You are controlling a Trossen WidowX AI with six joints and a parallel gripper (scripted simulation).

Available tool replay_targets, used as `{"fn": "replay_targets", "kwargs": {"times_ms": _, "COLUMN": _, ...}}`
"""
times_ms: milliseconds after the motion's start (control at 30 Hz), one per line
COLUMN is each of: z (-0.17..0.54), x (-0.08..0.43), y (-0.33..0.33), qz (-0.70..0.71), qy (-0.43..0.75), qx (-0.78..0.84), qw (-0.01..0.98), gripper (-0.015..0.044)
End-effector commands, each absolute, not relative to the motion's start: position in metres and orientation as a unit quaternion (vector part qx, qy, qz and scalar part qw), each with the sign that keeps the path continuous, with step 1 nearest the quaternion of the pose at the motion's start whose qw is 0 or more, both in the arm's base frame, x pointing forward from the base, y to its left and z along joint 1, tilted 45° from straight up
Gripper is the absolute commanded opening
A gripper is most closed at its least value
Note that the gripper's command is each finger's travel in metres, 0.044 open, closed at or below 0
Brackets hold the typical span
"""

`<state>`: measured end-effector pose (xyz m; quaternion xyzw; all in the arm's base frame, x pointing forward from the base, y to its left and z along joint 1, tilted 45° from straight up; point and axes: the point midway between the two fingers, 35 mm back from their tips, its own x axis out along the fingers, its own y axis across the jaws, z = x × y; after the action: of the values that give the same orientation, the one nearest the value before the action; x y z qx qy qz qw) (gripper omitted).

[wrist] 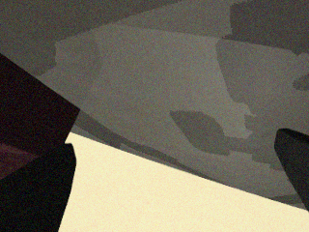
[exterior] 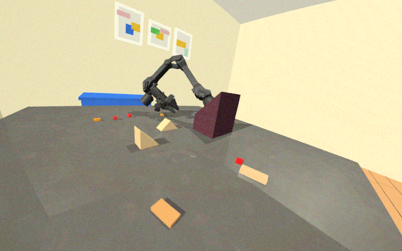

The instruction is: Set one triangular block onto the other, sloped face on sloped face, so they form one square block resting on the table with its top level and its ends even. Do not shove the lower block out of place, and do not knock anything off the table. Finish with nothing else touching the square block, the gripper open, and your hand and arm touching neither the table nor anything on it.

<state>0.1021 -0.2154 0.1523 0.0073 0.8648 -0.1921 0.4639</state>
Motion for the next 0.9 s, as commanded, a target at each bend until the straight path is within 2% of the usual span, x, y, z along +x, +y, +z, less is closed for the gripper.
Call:
{"fn": "replay_targets", "kwargs": {"times_ms": 0, "z": 0.144, "x": 0.143, "y": -0.203, "qz": -0.208, "qy": 0.86, "qx": -0.03, "qw": 0.464, "gripper": 0.044}}
{"fn": "replay_targets", "kwargs": {"times_ms": 267, "z": 0.118, "x": 0.233, "y": -0.139, "qz": -0.249, "qy": 0.832, "qx": -0.124, "qw": 0.481, "gripper": 0.044}}
{"fn": "replay_targets", "kwargs": {"times_ms": 467, "z": 0.095, "x": 0.28, "y": -0.065, "qz": -0.279, "qy": 0.79, "qx": -0.195, "qw": 0.509, "gripper": 0.044}}
{"fn": "replay_targets", "kwargs": {"times_ms": 600, "z": 0.085, "x": 0.291, "y": -0.03, "qz": -0.29, "qy": 0.768, "qx": -0.224, "qw": 0.526, "gripper": 0.044}}
{"fn": "replay_targets", "kwargs": {"times_ms": 867, "z": 0.077, "x": 0.288, "y": -0.037, "qz": -0.293, "qy": 0.771, "qx": -0.223, "qw": 0.52, "gripper": 0.044}}
